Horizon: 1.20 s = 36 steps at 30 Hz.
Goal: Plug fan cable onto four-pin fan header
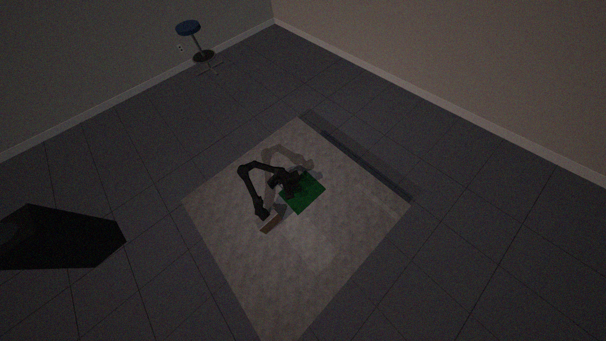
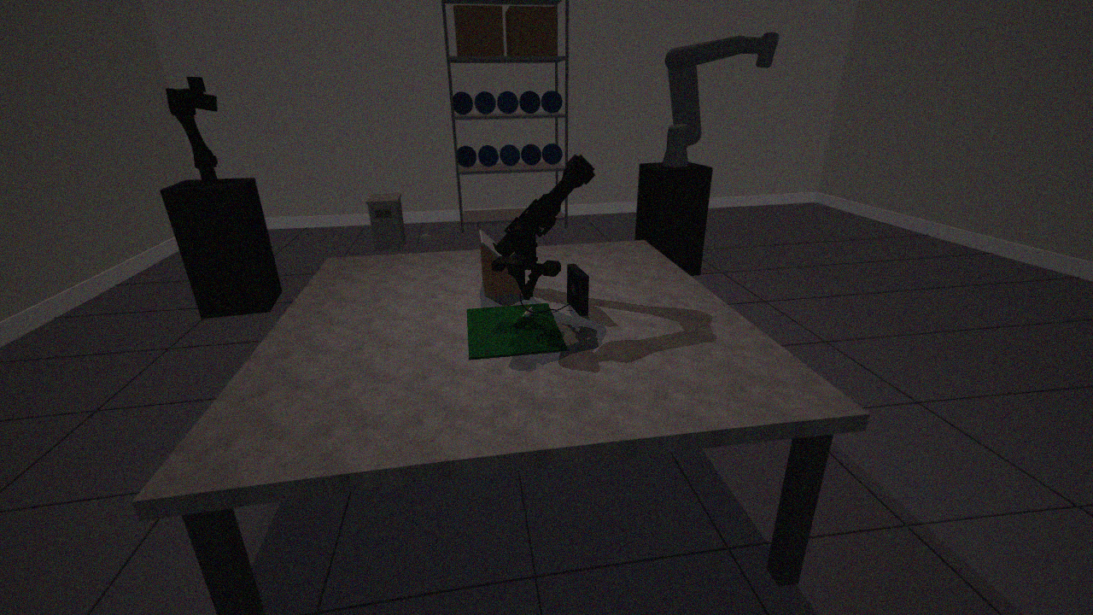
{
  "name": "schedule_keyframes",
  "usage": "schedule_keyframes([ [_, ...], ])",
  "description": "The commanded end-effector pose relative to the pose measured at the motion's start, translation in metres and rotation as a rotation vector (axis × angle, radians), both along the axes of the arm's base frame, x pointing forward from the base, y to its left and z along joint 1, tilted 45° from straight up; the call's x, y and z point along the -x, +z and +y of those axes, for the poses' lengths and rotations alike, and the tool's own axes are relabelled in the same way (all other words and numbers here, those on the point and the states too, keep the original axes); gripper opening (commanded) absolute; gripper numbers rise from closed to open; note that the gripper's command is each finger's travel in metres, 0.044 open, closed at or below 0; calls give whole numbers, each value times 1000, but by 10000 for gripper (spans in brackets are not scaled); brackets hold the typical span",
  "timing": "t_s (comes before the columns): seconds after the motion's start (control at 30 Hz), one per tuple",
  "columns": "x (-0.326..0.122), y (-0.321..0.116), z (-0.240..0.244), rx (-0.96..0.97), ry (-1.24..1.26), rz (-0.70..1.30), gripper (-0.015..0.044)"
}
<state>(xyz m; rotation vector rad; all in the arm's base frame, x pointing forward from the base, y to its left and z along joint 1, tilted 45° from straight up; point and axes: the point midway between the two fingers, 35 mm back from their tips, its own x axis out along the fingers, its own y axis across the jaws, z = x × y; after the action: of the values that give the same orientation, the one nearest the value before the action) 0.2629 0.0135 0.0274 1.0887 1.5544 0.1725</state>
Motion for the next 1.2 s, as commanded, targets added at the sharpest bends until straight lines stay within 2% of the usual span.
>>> schedule_keyframes([
  [0.0,0,0,-1,5,5,-2,0],
  [0.33,-2,-1,-2,5,3,0,0],
  [0.5,-5,-16,14,4,3,-1,0],
  [1.17,-5,-15,15,3,-3,6,0],
])
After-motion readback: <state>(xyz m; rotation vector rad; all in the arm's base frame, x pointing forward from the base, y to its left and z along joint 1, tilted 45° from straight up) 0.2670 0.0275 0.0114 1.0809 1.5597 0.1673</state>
